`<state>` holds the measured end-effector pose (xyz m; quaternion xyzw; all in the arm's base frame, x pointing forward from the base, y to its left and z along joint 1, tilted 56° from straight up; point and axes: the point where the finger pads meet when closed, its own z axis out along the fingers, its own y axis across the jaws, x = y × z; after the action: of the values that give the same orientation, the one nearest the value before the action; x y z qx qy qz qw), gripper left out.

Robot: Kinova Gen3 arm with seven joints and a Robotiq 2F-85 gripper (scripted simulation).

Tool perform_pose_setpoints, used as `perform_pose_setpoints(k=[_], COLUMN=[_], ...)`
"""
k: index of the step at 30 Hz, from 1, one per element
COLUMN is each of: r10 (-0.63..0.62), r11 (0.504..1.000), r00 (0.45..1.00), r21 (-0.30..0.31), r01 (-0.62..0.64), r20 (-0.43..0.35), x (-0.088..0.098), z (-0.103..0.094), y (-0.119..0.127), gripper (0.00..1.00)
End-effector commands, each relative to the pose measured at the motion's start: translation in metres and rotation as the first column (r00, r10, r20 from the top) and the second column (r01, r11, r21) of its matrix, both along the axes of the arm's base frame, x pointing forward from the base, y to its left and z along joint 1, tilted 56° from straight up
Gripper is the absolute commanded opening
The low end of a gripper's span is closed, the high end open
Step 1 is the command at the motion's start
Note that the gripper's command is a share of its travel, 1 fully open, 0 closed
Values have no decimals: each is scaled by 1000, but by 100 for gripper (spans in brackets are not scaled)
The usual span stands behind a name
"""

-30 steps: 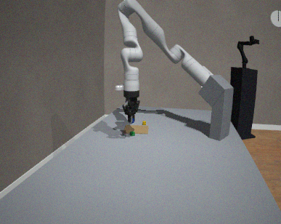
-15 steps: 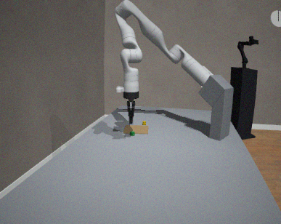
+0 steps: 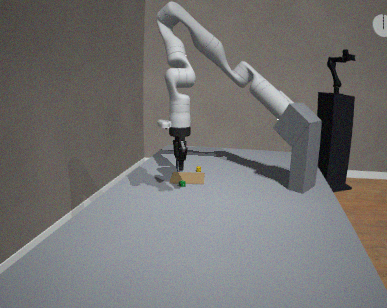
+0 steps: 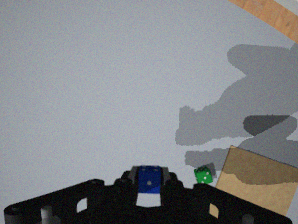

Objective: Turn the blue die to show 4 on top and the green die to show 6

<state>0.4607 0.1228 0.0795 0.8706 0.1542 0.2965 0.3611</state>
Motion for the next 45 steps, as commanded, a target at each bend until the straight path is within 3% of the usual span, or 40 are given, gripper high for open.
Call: perform_pose_setpoints(k=[1,21,45], r10=[3,18,124], r11=[1000,1000,992], r00=[1000,1000,985], r21=[-1,-3,-10], r01=[-3,-18,-124], r20=[-2,16,124], x=[0,1,0], z=[0,1,1], y=[0,0,-3], gripper=[15,15,15])
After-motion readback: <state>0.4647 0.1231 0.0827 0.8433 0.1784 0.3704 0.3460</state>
